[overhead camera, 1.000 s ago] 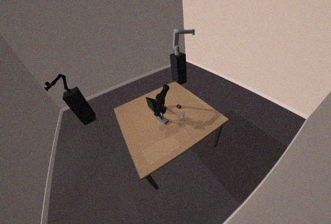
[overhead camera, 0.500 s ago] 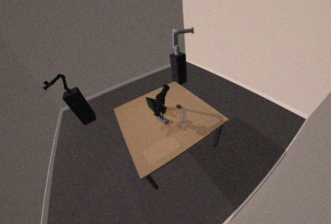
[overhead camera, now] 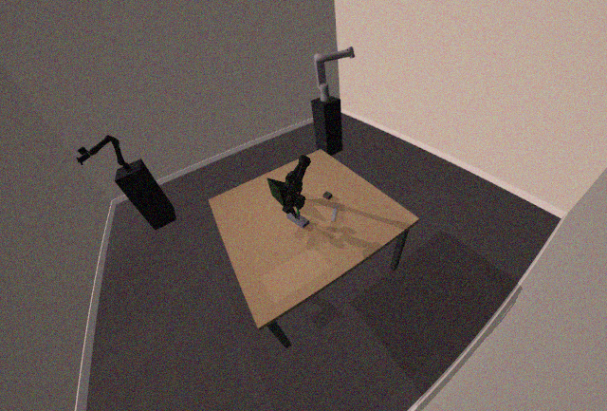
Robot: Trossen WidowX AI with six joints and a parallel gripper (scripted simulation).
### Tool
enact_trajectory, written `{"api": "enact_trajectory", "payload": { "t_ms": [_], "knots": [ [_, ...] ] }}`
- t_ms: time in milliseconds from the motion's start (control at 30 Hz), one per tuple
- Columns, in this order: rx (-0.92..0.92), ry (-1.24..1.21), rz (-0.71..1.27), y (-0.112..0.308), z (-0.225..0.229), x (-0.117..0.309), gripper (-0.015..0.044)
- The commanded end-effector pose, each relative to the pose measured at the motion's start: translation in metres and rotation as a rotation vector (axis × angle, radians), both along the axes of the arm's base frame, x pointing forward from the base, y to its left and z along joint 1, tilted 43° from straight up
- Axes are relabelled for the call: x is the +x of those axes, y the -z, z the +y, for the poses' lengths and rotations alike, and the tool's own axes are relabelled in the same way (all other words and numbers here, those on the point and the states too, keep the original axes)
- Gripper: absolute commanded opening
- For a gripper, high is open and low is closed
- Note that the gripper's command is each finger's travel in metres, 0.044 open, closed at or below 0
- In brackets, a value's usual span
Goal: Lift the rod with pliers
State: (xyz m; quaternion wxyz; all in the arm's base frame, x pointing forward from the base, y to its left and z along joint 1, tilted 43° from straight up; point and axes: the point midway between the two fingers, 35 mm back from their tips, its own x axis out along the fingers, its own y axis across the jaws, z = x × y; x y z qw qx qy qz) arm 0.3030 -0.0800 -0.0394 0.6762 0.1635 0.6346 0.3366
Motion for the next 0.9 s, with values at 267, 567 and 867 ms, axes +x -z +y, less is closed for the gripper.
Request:
{"api": "enact_trajectory", "payload": {
  "t_ms": [267, 567, 867],
  "knots": [
    [0.007, 0.002, 0.0, -0.001, 0.0014, 0.0002, 0.0002],
    [0.007, 0.002, 0.0, -0.001, 0.0014, 0.0002, 0.0],
    [0.007, 0.002, 0.0, -0.001, 0.0014, 0.0002, 0.0]
  ]
}}
